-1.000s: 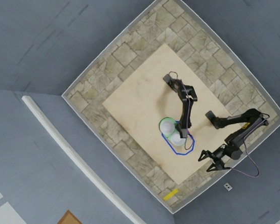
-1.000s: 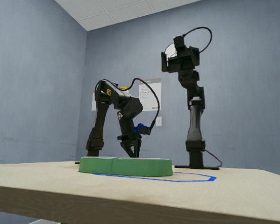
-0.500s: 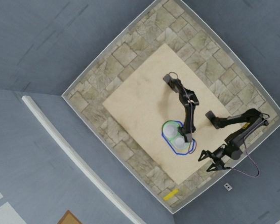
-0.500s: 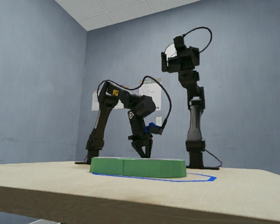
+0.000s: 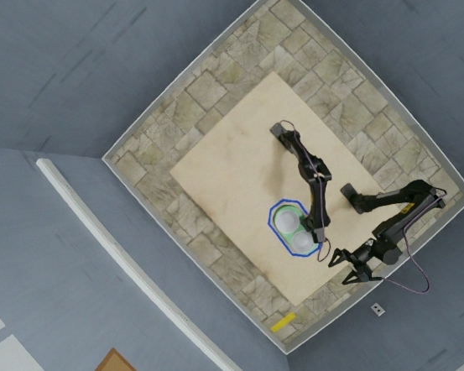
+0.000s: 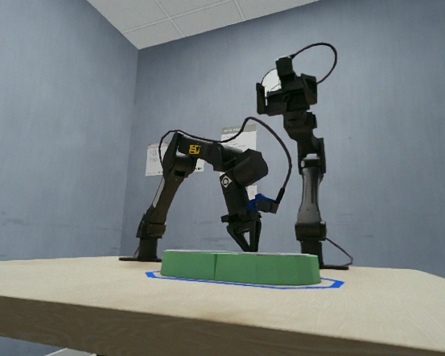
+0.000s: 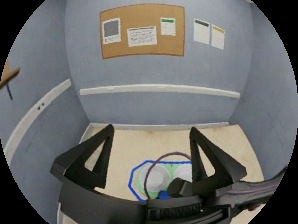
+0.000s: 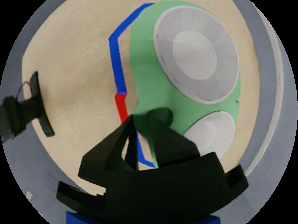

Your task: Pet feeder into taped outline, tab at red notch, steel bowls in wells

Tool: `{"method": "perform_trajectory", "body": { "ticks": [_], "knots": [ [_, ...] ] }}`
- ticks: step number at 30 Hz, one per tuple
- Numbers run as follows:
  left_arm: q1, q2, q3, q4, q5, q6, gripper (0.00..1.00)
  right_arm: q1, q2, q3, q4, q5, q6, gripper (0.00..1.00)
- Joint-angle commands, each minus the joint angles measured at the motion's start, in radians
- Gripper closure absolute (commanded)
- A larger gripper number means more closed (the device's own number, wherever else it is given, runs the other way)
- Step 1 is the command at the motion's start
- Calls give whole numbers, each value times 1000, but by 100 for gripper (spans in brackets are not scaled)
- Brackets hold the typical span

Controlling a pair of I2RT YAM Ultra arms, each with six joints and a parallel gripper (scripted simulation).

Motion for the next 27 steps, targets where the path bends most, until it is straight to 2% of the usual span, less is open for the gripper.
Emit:
{"method": "perform_trajectory", "body": {
  "ticks": [1,6,8,27],
  "knots": [
    [-2,-25,41,22,-2,-6,0,28,49,87,-28,11,29,83],
    [-2,-25,41,22,-2,-6,0,20,44,75,-6,-7,-10,83],
    [-2,-25,41,22,-2,-6,0,-6,-2,14,15,-8,-15,83],
    [-2,-25,41,22,-2,-6,0,-17,-34,-42,12,0,-26,83]
  ]
}}
